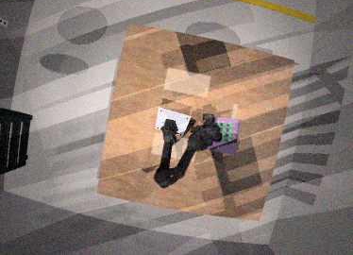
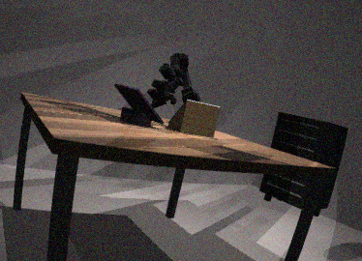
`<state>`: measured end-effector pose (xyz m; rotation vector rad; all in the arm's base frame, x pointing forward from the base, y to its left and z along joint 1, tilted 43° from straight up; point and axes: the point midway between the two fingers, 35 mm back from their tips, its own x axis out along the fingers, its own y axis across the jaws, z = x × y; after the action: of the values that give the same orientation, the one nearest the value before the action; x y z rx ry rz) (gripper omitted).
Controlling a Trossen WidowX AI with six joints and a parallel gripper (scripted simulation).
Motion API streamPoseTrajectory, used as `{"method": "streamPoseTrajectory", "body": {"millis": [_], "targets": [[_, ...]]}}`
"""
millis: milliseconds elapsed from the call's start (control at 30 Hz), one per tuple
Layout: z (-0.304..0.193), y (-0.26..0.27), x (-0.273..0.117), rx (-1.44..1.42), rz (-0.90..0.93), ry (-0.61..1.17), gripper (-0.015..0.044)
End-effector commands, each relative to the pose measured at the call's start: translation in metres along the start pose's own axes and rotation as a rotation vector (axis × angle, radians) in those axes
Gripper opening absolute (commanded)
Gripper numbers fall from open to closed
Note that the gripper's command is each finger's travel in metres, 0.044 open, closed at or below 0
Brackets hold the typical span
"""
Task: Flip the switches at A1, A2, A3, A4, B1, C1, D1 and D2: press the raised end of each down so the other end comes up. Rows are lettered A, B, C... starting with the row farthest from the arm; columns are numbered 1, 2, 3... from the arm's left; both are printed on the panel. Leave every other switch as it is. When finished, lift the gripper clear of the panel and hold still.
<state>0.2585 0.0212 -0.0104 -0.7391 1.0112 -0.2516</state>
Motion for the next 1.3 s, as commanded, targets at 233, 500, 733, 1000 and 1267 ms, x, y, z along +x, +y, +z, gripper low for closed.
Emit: {"method": "streamPoseTrajectory", "body": {"millis": [233,500,733,1000,1267], "targets": [[0.0,0.0008,0.0015,-0.002,0.005,0.0,0.0],[0.0001,0.0008,0.0026,-0.002,0.005,0.0,0.0],[0.0001,0.0008,0.0035,-0.002,0.004,0.0,0.0],[0.0001,0.0008,0.0046,-0.002,0.004,-0.001,0.0],[0.0001,0.0007,0.0057,-0.002,0.004,-0.001,0.0]]}}
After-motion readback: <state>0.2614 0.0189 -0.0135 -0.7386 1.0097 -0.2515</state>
